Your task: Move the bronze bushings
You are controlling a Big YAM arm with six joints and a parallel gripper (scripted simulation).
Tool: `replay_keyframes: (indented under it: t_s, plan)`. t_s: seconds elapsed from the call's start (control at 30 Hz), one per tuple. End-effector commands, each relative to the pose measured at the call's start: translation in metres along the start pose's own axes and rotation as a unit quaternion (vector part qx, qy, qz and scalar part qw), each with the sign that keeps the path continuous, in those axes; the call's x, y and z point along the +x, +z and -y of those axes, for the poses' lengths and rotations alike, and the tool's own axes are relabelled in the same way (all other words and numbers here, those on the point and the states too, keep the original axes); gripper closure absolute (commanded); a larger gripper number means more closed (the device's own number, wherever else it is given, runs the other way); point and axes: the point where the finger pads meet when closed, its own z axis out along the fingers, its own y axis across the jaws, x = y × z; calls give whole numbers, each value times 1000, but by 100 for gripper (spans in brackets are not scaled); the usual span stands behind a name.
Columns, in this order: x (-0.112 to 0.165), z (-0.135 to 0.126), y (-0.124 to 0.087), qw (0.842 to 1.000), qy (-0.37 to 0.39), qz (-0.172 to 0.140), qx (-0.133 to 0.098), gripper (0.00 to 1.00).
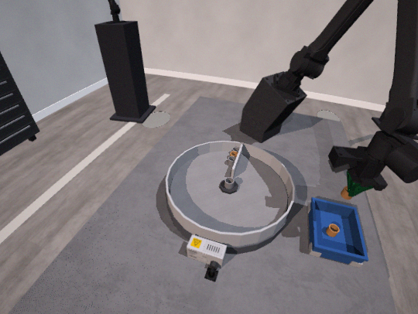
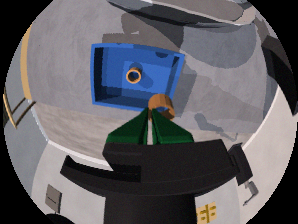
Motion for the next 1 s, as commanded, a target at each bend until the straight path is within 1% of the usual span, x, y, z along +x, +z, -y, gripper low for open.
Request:
replay_keyframes:
  t_s: [0.0,0.1,0.97]
  plan:
    - [13,-18,-2,1000,-4,-3,-9,100]
    - [9,-19,-3,1000,-1,-2,-11,100]
    - [9,-20,-4,1000,-2,-2,-11,100]
